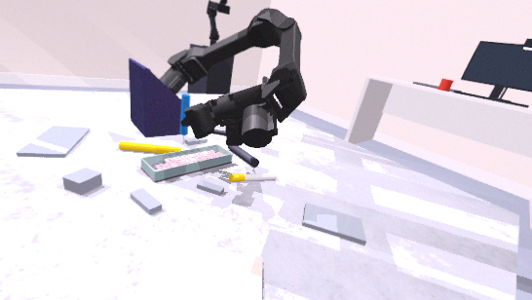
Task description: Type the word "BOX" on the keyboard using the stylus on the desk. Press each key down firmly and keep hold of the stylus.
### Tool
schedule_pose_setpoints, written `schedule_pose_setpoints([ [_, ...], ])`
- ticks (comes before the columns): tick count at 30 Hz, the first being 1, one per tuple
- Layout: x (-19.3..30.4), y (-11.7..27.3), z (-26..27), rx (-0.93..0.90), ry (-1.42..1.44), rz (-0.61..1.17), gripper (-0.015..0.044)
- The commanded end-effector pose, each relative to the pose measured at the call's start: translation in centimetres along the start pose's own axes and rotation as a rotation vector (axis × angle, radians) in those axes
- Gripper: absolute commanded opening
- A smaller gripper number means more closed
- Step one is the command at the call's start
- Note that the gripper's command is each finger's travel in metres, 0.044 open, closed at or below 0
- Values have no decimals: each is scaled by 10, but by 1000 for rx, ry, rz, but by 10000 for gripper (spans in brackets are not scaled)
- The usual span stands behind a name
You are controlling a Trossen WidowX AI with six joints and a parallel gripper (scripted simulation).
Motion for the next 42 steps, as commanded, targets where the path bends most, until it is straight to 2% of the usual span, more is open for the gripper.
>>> schedule_pose_setpoints([
  [1, -2, 4, 8, -4, -3, -2, 0],
  [16, -19, -7, 5, -5, -3, -2, 0],
  [19, -21, -9, 5, -5, -3, -2, 79],
  [20, -21, -9, 5, -5, -3, -2, 81],
  [42, -29, -14, 3, -5, -2, -3, 81],
])
Point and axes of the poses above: the point midway between the two fingers, 35 mm back from their tips, its own y axis back along the fingers, its own z axis across the jaws, x = y × z, the point moved 5 cm from there along y, back along the fingers, and after that the axes turned 12 degrees about y, right-handed, at the moved point
